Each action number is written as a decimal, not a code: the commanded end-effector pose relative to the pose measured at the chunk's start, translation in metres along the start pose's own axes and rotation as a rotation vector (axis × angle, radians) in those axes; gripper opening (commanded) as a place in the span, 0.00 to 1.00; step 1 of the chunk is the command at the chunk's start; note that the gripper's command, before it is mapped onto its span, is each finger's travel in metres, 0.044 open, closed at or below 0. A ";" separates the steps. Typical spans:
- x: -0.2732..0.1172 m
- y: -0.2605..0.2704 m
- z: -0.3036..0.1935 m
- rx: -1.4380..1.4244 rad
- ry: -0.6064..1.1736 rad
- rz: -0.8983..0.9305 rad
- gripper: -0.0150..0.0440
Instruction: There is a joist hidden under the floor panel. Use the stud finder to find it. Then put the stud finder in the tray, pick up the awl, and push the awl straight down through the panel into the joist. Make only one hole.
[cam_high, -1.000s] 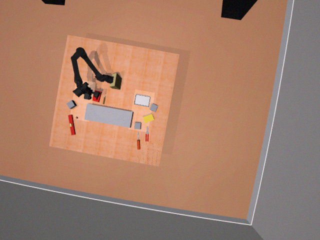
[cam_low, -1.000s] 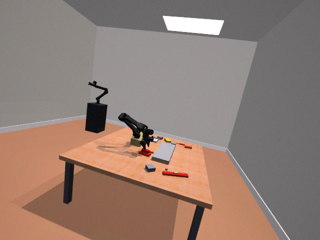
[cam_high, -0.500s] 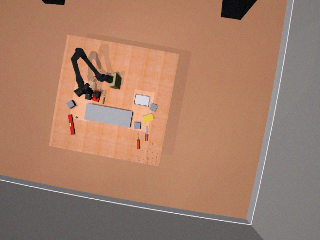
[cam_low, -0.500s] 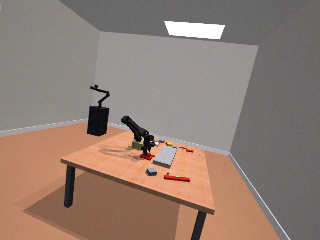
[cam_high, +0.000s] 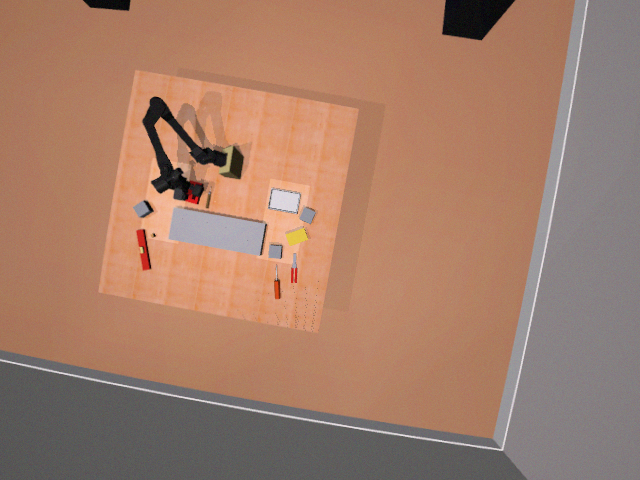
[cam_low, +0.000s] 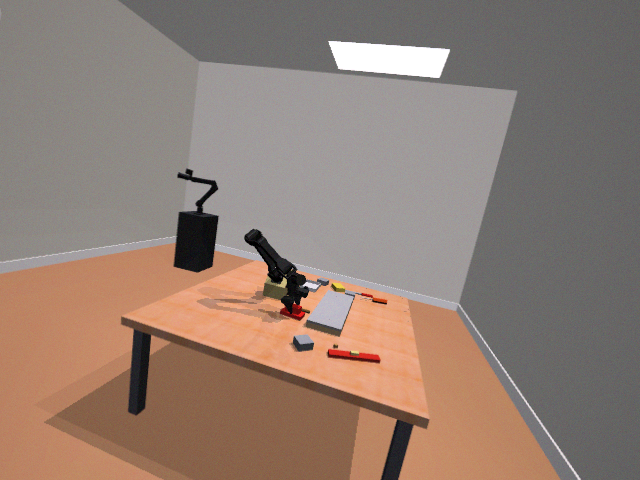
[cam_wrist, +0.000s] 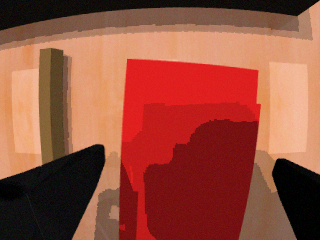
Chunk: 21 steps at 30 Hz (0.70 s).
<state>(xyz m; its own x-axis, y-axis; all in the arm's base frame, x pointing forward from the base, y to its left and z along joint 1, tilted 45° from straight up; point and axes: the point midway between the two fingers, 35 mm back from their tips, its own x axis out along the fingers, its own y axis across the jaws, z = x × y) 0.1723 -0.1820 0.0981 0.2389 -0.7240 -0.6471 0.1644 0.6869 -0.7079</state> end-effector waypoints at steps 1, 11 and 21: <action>0.003 0.002 -0.002 -0.006 0.002 0.005 0.91; 0.003 0.002 -0.002 -0.006 0.002 0.005 0.73; 0.003 0.002 -0.002 -0.006 0.002 0.005 0.62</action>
<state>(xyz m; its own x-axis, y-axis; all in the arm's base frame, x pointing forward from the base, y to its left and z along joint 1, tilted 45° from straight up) 0.1707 -0.1832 0.0944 0.2351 -0.7228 -0.6499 0.1606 0.6883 -0.7074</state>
